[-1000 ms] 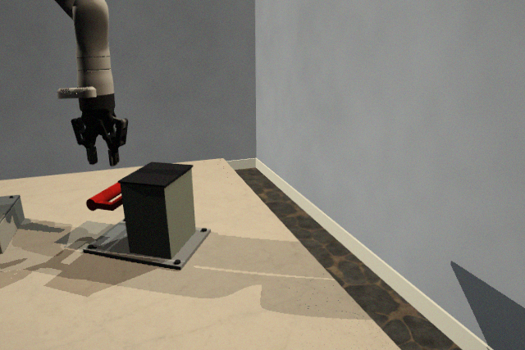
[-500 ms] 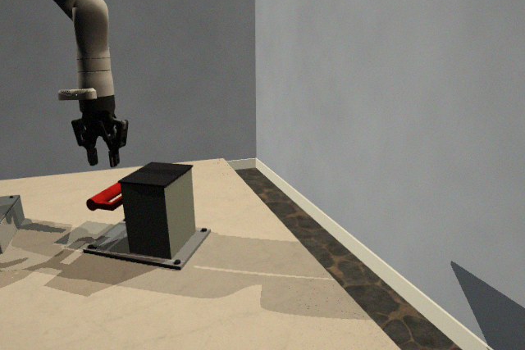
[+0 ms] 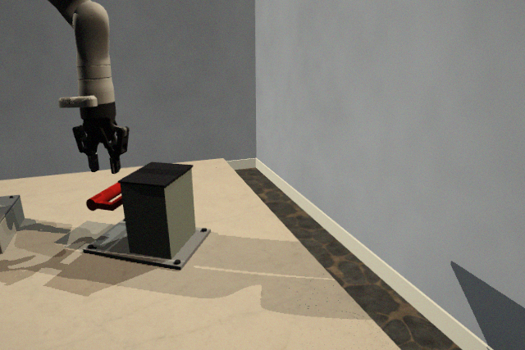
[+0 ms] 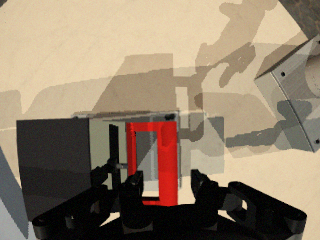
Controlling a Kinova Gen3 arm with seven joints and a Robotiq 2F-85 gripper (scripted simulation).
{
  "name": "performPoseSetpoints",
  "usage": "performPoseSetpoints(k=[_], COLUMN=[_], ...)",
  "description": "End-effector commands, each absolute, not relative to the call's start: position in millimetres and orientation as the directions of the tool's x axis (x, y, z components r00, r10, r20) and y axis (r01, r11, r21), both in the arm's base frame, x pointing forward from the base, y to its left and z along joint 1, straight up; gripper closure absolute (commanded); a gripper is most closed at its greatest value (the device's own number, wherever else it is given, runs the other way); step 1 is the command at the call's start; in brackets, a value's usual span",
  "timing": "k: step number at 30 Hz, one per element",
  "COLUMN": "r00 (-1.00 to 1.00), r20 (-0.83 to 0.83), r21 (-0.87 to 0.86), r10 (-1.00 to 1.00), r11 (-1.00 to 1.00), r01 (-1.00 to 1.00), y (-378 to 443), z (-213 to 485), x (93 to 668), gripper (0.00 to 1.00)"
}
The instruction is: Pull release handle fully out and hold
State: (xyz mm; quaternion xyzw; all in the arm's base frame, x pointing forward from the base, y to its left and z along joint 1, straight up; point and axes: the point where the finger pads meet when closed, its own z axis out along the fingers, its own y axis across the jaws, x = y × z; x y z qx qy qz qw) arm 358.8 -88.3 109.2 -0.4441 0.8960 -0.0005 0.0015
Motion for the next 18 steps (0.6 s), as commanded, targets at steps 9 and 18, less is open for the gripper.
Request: performPoseSetpoints(k=[9,18], r00=[-0.604,-0.604], r20=[-0.001,-0.001], r21=[0.002,0.002], r10=[-0.797,-0.797], r11=[0.604,0.604], r01=[-0.797,-0.797], y=[-86.7,-86.4], z=[94.5,86.6], x=[358.4,358.5], gripper=[0.45,0.45])
